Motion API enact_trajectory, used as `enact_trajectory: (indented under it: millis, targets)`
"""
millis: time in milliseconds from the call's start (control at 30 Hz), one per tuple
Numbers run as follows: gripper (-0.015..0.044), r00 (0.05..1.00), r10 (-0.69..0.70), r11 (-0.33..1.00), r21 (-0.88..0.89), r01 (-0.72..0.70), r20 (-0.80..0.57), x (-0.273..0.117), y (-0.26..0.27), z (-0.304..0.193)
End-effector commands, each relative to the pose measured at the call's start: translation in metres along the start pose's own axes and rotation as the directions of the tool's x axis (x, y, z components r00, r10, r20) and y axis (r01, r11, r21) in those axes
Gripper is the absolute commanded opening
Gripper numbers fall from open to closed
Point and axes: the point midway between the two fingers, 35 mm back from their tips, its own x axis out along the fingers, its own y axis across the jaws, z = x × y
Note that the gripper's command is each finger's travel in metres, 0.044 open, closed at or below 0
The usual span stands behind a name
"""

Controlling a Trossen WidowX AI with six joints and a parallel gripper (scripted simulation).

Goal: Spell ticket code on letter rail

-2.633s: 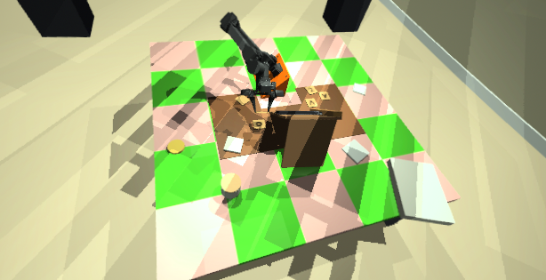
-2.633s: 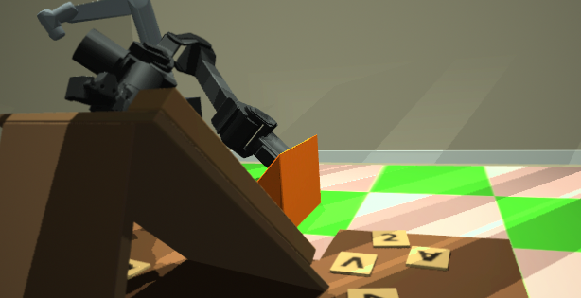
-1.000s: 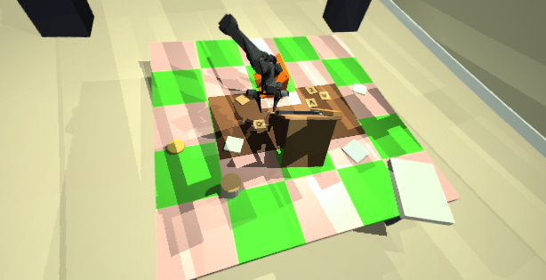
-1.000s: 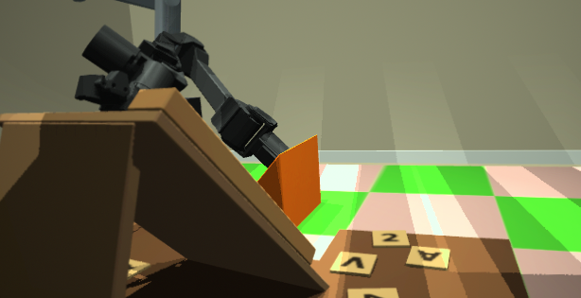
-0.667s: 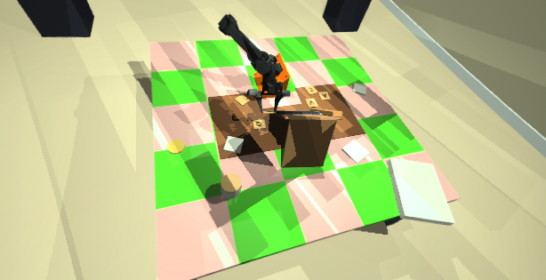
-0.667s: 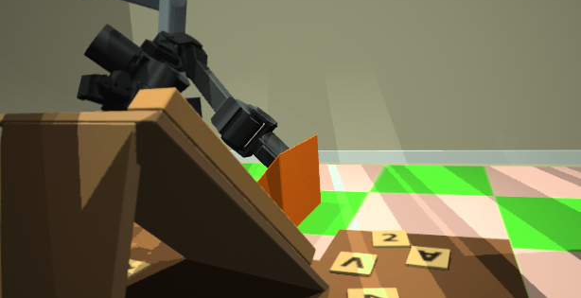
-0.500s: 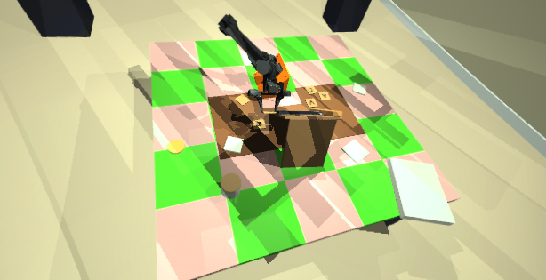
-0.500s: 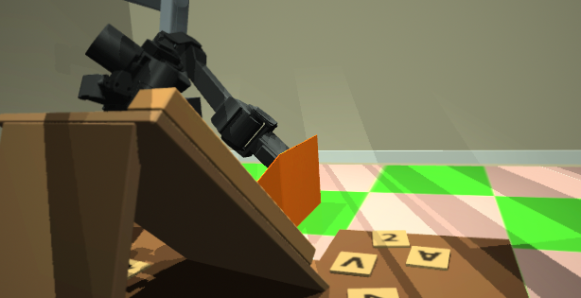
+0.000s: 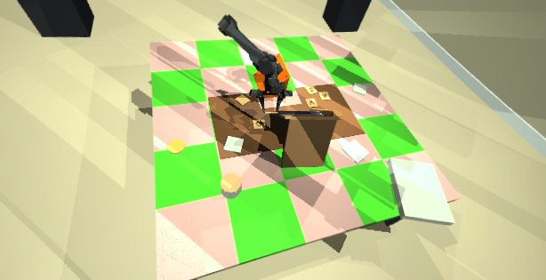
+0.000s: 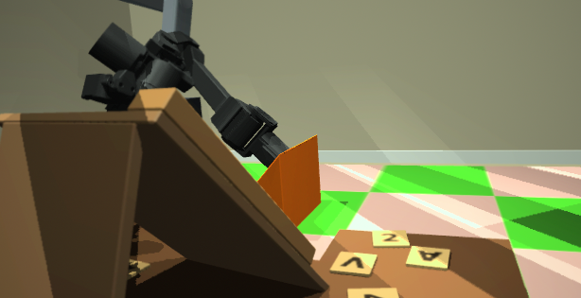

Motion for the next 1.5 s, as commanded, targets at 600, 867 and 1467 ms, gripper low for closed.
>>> enact_trajectory:
  millis: [600,867,1467]
  targets:
    - [0.0000,1.000,0.001,1.000,-0.001,-0.001,-0.006,0.001,0.013,-0.001]
    - [0.0000,1.000,0.001,1.000,-0.001,-0.001,-0.006,0.001,0.017,-0.001]
    - [0.0000,1.000,0.001,1.000,-0.001,-0.001,-0.006,0.001,0.026,-0.001]
